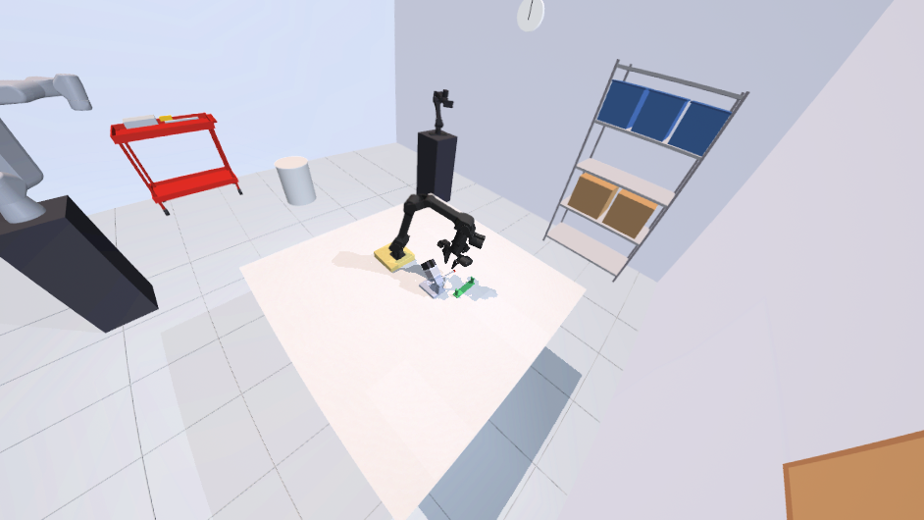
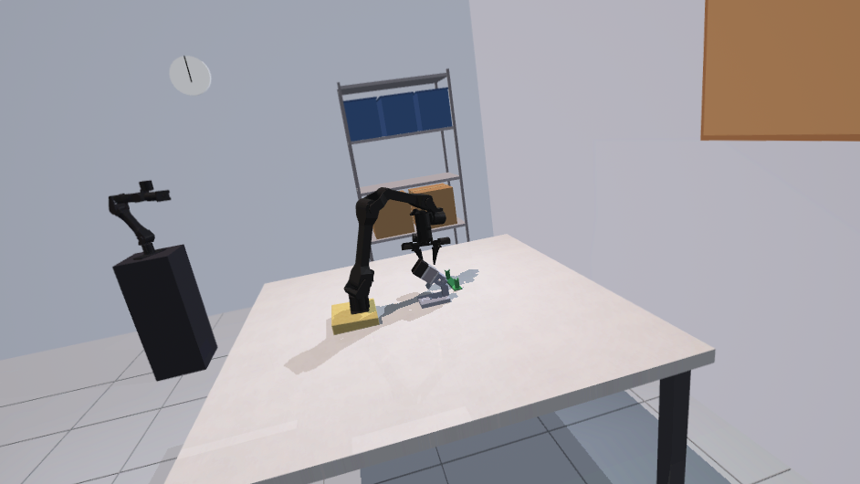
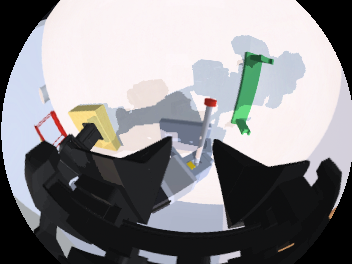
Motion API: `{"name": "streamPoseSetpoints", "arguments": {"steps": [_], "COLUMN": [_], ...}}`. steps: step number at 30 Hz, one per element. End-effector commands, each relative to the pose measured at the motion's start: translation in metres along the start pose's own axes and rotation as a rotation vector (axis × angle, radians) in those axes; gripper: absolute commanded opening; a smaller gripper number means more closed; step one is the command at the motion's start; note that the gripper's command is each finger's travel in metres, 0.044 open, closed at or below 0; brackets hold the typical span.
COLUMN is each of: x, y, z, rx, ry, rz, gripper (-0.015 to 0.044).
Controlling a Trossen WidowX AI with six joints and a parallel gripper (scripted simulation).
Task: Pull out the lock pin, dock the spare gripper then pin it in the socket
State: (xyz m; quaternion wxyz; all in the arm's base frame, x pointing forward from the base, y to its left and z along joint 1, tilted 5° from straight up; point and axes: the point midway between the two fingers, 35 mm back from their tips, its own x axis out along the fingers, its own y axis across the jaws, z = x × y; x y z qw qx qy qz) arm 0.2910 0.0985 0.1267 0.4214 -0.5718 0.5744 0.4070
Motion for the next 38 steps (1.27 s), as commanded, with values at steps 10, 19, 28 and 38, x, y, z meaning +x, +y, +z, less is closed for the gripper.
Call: {"name": "streamPoseSetpoints", "arguments": {"steps": [10,19,28,38], "x": [-0.015,-0.015,-0.015,-0.015], "y": [0.002,0.002,0.002,0.002], "z": [0.005,0.005,0.005,0.005], "rx": [-0.004,-0.004,-0.004,-0.004], "ry": [0.002,0.002,0.002,0.002], "rz": [-0.002,-0.002,-0.002,-0.002], "gripper": [0.0305,0.0440,0.0440,0.0440]}}
